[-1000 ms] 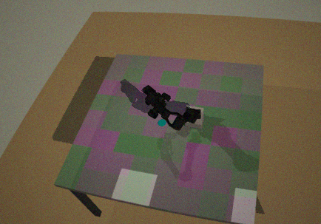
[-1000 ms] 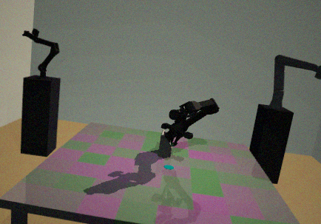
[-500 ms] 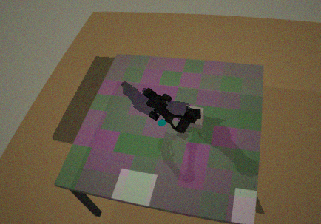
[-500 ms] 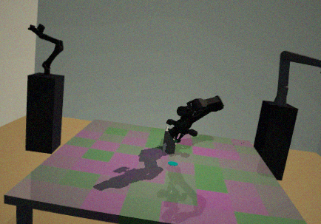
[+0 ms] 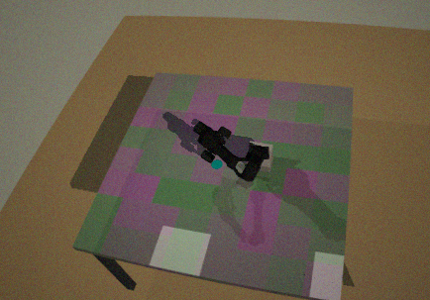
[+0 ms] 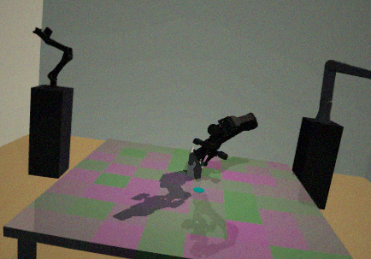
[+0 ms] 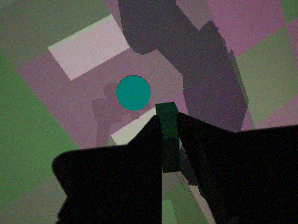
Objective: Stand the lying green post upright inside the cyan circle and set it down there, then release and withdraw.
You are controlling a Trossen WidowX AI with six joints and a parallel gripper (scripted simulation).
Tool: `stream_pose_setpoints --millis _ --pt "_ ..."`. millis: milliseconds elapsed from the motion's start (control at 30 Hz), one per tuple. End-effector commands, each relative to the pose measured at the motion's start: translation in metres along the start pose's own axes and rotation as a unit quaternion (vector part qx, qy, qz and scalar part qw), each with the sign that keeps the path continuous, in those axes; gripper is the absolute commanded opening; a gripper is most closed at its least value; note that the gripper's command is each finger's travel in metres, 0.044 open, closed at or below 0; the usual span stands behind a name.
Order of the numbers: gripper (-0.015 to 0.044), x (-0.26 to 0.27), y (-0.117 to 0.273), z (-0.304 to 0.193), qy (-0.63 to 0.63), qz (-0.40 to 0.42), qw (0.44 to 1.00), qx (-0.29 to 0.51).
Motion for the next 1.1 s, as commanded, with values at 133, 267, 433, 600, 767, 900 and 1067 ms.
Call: stream_pose_setpoints --millis 133,267,433,600,767,900,1067 --pt "0.0022 0.001 -0.001 -0.008 -0.001 -0.013 1.0 -0.021" --pt "0.0022 0.002 -0.001 -0.011 -0.002 -0.018 0.999 -0.032" --pt "0.0022 0.003 -0.002 -0.015 -0.003 -0.023 0.999 -0.046" --pt "0.0022 0.003 -0.002 -0.018 -0.005 -0.028 0.998 -0.061" --pt "0.0022 0.003 -0.003 -0.022 -0.006 -0.033 0.997 -0.075" --pt "0.0022 0.004 -0.003 -0.024 -0.008 -0.036 0.996 -0.087" --pt "0.0022 0.004 -0.004 -0.028 -0.009 -0.04 0.994 -0.102"
Point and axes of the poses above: the point midway between the two fingers, 35 mm back from their tips, its own y axis back along the fingers, its own x axis across the jaws, z = x × y, the point moved 8 cm from there along y, back along the fingers, and after that the axes turned 2 degrees about -y, right-handed, at the moved point
